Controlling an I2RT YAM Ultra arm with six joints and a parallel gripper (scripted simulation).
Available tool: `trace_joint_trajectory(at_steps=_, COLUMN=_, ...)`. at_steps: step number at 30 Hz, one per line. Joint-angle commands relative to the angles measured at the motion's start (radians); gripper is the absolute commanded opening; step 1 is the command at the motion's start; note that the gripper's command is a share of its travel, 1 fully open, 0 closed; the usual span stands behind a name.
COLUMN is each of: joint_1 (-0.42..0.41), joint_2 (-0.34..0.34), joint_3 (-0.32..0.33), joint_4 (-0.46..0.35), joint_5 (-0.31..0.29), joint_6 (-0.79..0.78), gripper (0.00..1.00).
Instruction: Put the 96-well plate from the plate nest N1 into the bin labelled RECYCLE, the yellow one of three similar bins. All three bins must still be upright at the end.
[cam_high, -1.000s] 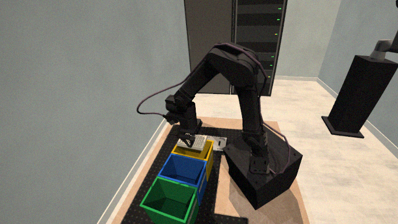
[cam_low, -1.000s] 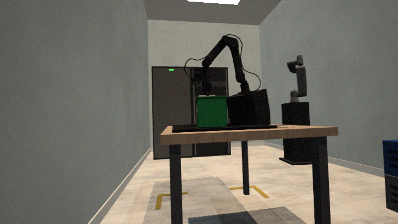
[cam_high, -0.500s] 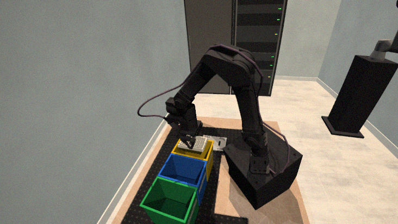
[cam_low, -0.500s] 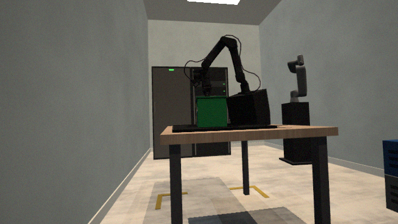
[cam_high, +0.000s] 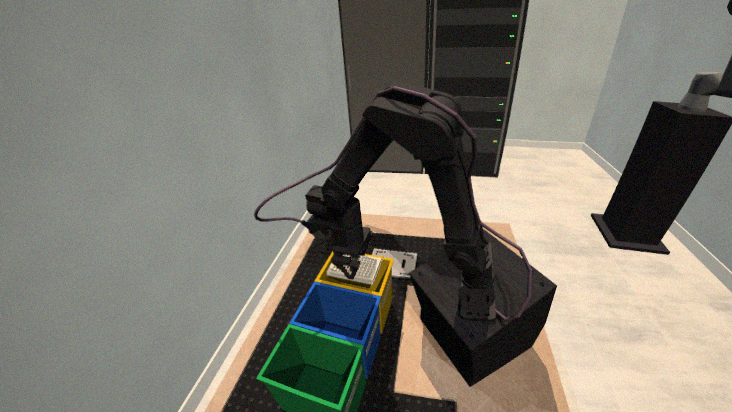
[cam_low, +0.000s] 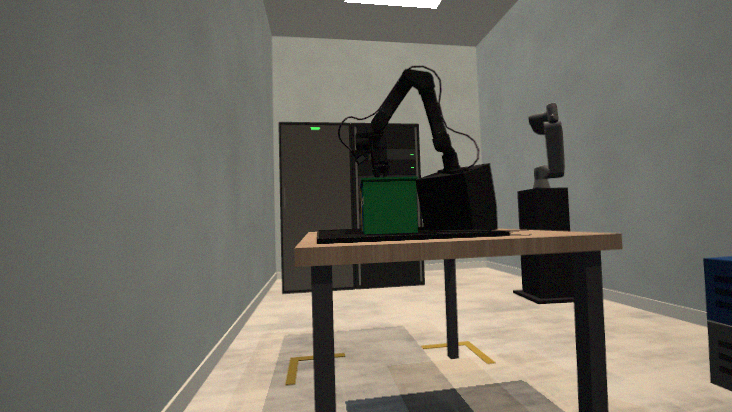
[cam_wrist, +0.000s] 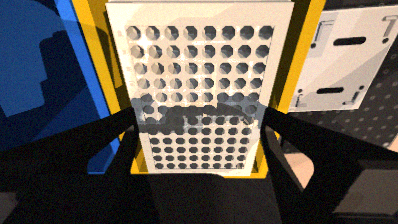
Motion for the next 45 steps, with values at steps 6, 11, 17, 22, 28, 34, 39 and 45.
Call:
trace_joint_trajectory(at_steps=6, joint_1=-0.001, joint_2=-0.023, joint_3=0.002, joint_4=0.011, joint_5=0.005, joint_6=0.007, gripper=0.0)
trace_joint_trajectory(at_steps=11, joint_1=-0.003, joint_2=-0.031, joint_3=-0.014, joint_4=0.011, joint_5=0.005, joint_6=0.004, gripper=0.0)
trace_joint_trajectory(at_steps=17, joint_1=-0.005, joint_2=-0.033, joint_3=-0.013, joint_4=0.02, joint_5=0.001, joint_6=0.0, gripper=0.0)
trace_joint_trajectory(at_steps=22, joint_1=0.001, joint_2=-0.013, joint_3=-0.008, joint_4=0.031, joint_5=0.005, joint_6=0.007, gripper=0.0)
trace_joint_trajectory(at_steps=28, joint_1=0.006, joint_2=0.011, joint_3=-0.008, joint_4=0.029, joint_5=0.006, joint_6=0.008, gripper=0.0)
trace_joint_trajectory(at_steps=34, joint_1=0.005, joint_2=0.017, joint_3=-0.033, joint_4=0.07, joint_5=0.006, joint_6=0.016, gripper=0.0)
trace_joint_trajectory(at_steps=39, joint_1=0.012, joint_2=0.035, joint_3=-0.019, joint_4=0.077, joint_5=0.007, joint_6=0.016, gripper=0.0)
trace_joint_trajectory(at_steps=45, joint_1=0.013, joint_2=0.022, joint_3=-0.043, joint_4=0.098, joint_5=0.007, joint_6=0.021, gripper=0.0)
